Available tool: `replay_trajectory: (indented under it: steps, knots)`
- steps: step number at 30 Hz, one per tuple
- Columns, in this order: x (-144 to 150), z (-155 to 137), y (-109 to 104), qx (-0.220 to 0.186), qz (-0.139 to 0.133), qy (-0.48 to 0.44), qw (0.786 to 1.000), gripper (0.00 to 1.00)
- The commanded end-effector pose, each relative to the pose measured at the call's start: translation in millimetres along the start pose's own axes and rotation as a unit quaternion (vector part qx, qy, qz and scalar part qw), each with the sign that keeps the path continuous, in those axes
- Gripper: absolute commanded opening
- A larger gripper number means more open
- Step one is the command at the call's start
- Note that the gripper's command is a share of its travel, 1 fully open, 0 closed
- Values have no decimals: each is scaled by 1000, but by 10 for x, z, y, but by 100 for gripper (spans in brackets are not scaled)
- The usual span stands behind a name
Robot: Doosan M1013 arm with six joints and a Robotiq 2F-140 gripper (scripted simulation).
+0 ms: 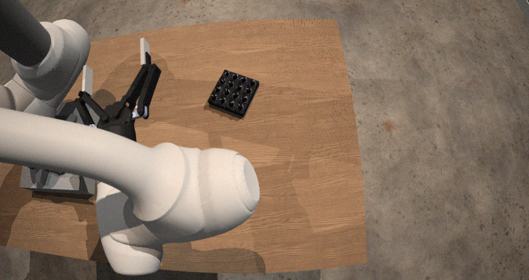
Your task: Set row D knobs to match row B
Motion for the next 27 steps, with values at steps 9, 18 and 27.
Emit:
replay_trajectory:
  steps: [9,18,27]
  knots:
    - [0,1,0,0,0,0,1000,100]
    - [0,1,0,0,0,0,1000,100]
    - [49,-88,28,-18,-58,55,997,100]
Point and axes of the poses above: the point where the finger pads meet when closed, its own y axis out along the fingers, its own x axis across the jaws, z = x × y, the point moved 8 cm from there along -y, back along the fingers, and after that the axes turned 14 degrees about y, right-handed, at the moved point
